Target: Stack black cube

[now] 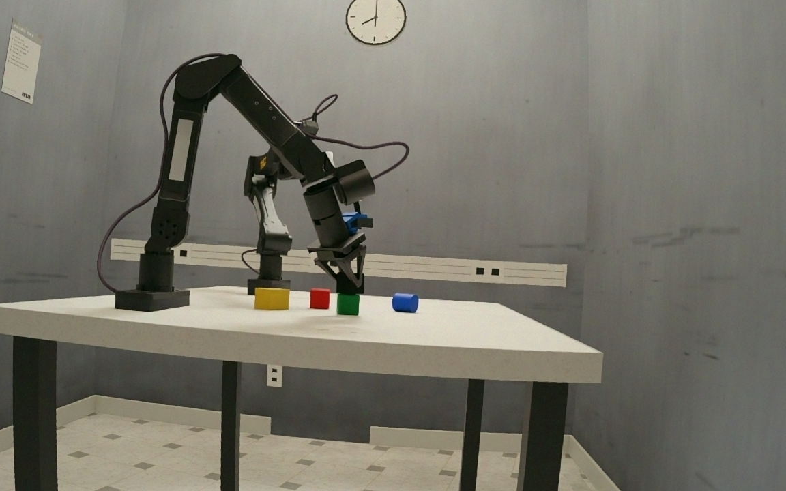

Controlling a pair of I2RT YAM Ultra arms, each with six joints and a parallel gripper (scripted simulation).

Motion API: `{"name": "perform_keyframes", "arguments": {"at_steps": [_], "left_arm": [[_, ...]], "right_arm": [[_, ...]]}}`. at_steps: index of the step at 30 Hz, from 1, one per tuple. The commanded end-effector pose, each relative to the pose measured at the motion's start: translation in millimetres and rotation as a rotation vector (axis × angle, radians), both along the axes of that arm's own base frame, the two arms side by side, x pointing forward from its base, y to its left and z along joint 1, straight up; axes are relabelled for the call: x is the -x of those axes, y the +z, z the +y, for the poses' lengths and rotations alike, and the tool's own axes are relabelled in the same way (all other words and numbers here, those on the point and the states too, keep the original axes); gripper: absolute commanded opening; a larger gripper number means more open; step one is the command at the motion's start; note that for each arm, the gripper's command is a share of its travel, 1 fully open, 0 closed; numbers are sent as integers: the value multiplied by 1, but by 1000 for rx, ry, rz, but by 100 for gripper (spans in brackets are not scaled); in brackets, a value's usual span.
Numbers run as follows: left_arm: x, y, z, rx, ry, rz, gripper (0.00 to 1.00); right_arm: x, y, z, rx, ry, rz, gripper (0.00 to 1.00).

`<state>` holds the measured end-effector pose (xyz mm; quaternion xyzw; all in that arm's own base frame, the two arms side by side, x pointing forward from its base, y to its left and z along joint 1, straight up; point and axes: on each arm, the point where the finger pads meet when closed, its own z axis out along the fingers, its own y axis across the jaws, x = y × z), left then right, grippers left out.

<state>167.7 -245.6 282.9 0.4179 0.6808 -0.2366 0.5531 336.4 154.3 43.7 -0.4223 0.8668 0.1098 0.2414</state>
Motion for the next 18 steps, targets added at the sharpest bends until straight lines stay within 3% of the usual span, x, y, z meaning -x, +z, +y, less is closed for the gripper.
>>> {"name": "perform_keyframes", "arguments": {"at_steps": [1,11,14,18], "left_arm": [[-1,6,-1,20,-1,-13,100],[-1,6,-1,20,-1,-13,100],[-1,6,-1,20,-1,-13,100],[-1,6,-1,20,-1,-13,100]], "right_arm": [[1,-1,0,-14,5,9,35],[2,2,0,-12,5,14,35],[0,8,2,-18,4,0,63],[-1,17,6,-29,4,-19,64]]}}
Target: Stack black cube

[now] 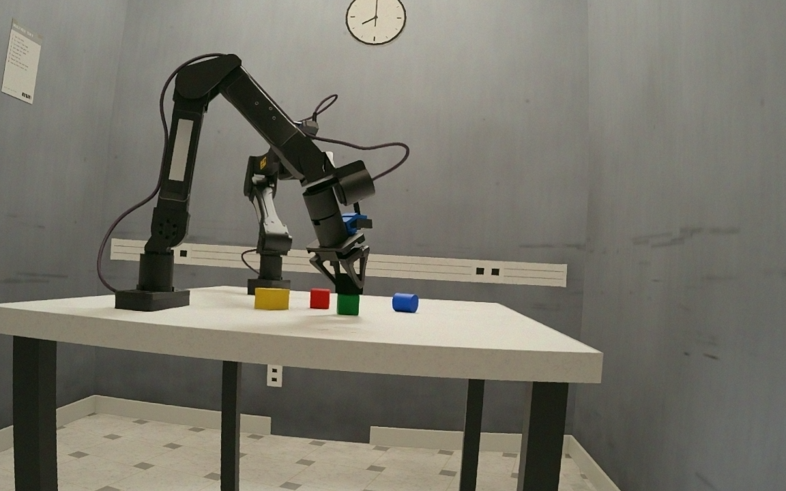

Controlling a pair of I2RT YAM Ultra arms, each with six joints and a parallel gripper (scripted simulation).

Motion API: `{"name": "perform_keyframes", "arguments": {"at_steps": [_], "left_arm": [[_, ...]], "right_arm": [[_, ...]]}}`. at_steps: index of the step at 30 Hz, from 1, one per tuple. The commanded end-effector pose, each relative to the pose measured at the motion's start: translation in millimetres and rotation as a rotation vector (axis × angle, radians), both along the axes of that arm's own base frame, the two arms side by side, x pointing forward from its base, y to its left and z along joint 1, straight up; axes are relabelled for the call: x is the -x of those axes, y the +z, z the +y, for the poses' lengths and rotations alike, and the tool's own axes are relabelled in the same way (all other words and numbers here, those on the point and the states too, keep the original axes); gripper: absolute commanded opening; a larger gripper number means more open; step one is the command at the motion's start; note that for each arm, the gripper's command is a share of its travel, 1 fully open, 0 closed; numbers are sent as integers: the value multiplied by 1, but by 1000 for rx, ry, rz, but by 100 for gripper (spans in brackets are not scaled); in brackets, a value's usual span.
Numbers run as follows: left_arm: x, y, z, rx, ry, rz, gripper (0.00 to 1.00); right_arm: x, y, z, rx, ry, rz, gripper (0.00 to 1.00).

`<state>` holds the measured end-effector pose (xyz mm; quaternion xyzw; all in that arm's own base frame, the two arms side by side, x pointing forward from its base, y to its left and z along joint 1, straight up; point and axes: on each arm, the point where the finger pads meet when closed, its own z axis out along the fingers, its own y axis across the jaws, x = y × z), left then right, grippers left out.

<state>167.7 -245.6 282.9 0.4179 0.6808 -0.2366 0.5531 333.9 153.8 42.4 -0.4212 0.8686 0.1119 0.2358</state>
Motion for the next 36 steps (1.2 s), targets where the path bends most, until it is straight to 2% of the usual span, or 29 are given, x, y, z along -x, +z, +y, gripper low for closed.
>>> {"name": "perform_keyframes", "arguments": {"at_steps": [1,15,18,19,26,31,36], "left_arm": [[-1,6,-1,20,-1,-13,100],[-1,6,-1,20,-1,-13,100],[-1,6,-1,20,-1,-13,100],[-1,6,-1,20,-1,-13,100],[-1,6,-1,20,-1,-13,100],[-1,6,-1,20,-1,-13,100],[-1,6,-1,20,-1,-13,100]], "right_arm": [[-4,20,8,-32,7,-36,64],[-2,40,-2,-33,5,-59,64],[2,48,-5,-32,5,-59,98],[4,53,-8,-32,5,-60,100],[15,80,-21,-30,5,-60,100],[18,59,-25,-14,8,-6,100],[14,60,-26,-13,-33,-3,100]]}}
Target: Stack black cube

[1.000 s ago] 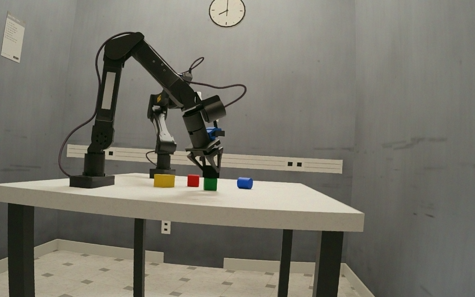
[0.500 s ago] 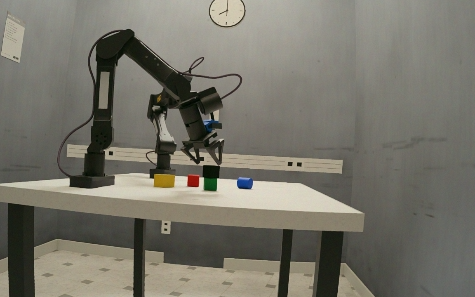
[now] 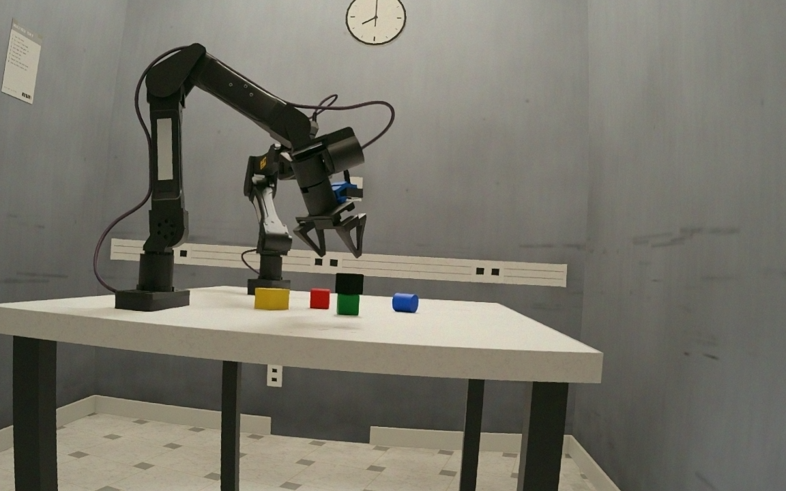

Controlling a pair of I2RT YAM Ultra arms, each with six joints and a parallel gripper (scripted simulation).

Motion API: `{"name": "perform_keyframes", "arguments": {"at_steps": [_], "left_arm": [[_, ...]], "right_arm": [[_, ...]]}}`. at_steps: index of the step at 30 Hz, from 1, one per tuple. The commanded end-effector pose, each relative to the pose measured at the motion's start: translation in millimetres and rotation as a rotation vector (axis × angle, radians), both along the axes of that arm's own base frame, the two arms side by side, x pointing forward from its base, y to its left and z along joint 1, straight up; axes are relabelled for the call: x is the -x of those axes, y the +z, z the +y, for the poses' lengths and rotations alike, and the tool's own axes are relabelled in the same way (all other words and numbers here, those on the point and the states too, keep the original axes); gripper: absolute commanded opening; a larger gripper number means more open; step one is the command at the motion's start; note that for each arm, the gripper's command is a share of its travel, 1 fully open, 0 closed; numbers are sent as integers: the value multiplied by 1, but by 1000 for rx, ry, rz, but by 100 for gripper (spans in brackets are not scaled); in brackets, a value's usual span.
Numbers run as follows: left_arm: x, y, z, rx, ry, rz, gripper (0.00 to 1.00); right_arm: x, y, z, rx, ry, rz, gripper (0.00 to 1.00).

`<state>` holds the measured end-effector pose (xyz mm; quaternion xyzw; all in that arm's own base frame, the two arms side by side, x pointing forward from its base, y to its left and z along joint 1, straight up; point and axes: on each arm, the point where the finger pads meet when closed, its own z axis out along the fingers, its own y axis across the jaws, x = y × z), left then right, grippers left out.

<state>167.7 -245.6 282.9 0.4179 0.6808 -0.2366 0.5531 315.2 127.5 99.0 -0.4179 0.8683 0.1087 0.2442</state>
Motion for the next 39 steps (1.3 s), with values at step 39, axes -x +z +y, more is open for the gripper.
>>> {"name": "perform_keyframes", "arguments": {"at_steps": [39], "left_arm": [[-1,6,-1,20,-1,-13,100]], "right_arm": [[11,22,14,-47,-513,72,100]]}}
